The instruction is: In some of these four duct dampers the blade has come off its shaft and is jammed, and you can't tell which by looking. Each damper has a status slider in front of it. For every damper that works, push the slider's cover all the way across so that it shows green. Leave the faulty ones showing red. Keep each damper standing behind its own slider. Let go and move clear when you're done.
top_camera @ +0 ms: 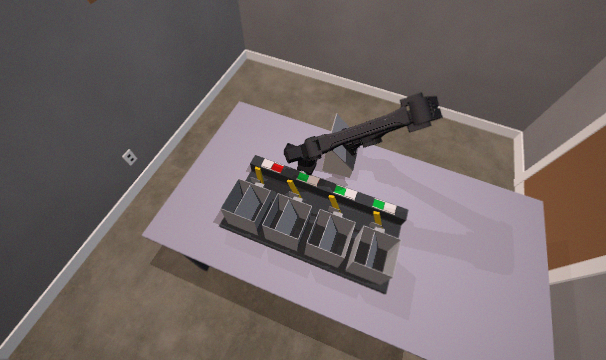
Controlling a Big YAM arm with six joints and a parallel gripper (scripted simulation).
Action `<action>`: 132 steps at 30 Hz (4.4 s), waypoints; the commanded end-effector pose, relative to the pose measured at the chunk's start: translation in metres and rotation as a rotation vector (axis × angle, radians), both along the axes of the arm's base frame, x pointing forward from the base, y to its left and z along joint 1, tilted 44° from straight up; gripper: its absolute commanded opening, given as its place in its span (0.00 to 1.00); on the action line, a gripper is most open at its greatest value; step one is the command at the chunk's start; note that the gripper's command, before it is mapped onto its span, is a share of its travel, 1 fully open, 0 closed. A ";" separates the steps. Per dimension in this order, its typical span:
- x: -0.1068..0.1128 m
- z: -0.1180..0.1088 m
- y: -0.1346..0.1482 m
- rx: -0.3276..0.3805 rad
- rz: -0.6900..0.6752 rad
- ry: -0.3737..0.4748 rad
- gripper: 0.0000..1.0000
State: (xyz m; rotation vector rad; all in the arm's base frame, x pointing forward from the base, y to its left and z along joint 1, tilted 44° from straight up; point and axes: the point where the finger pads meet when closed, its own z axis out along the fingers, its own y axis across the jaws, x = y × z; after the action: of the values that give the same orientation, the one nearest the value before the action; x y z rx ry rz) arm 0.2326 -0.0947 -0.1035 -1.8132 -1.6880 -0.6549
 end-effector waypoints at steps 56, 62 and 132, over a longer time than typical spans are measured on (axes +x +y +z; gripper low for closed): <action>0.008 0.050 -0.054 -0.014 0.016 -0.023 1.00; 0.008 0.050 -0.054 -0.014 0.016 -0.023 1.00; 0.008 0.050 -0.054 -0.014 0.016 -0.023 1.00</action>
State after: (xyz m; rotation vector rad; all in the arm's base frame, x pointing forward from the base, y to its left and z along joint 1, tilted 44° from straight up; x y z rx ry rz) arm 0.2358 -0.1443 -0.0535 -1.8149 -1.6918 -0.6570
